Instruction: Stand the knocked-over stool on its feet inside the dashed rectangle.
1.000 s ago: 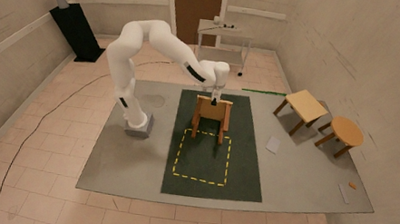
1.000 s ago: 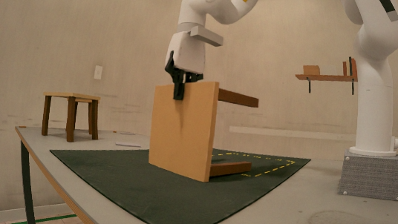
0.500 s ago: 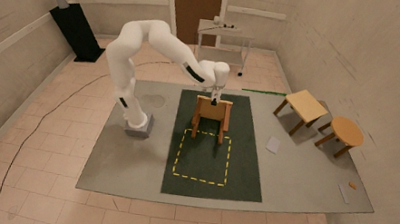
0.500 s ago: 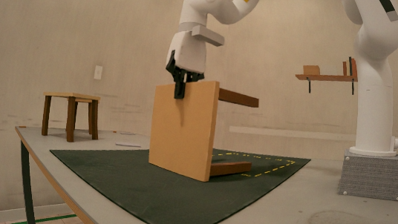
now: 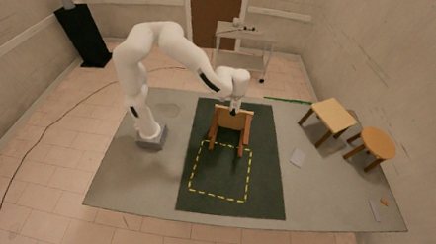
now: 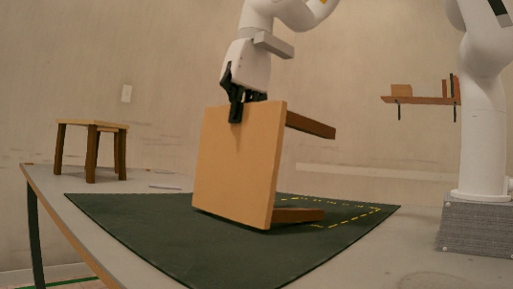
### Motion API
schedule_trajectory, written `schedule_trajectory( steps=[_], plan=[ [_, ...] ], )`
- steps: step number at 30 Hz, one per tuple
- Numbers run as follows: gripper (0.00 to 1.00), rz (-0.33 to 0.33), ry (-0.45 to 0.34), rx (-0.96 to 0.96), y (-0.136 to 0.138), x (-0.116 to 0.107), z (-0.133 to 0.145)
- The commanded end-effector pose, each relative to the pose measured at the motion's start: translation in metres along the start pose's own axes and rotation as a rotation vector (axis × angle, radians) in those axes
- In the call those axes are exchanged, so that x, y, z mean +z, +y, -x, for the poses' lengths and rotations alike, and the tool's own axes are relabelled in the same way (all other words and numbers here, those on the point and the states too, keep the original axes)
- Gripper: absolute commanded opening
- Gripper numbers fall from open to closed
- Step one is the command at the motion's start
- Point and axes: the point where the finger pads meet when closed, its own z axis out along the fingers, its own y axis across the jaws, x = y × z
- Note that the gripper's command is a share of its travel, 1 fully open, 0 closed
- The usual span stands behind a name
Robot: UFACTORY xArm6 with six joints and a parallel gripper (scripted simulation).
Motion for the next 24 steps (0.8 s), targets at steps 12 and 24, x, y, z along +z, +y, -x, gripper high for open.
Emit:
schedule_trajectory(
  steps=[12, 24],
  plan=[
    [0.21, 0.111, -0.004, -0.001, -0.022, -0.022, 0.001],
    [0.21, 0.224, -0.004, -0.001, -0.047, -0.039, 0.001]
  ],
)
